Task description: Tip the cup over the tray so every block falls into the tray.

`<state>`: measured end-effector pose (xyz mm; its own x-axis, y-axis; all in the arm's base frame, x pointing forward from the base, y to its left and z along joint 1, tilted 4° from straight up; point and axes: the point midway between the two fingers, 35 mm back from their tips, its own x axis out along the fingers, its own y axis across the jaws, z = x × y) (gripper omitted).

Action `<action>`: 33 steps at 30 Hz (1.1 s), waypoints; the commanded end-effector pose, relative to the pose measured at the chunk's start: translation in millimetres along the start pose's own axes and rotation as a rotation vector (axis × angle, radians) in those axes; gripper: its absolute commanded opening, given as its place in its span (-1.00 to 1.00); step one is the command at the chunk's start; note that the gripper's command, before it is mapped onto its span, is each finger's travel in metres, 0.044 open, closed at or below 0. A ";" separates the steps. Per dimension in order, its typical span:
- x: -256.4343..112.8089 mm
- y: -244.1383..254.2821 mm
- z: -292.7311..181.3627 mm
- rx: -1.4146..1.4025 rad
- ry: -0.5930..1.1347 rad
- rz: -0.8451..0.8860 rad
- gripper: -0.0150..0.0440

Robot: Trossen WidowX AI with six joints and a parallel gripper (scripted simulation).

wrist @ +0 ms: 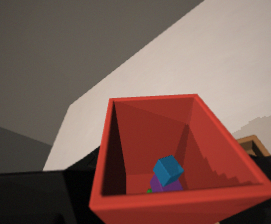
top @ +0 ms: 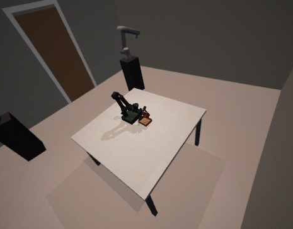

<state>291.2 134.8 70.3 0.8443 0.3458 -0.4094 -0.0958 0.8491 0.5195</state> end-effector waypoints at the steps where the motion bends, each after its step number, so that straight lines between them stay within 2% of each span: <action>1: 0.4 -1.0 -0.4 0.076 -0.002 -0.004 -0.49; 33: 3.6 -2.5 -3.5 0.775 -0.004 -0.003 -0.49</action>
<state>292.5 135.8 65.7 0.8443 0.3456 -0.4095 0.2762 0.3742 0.8853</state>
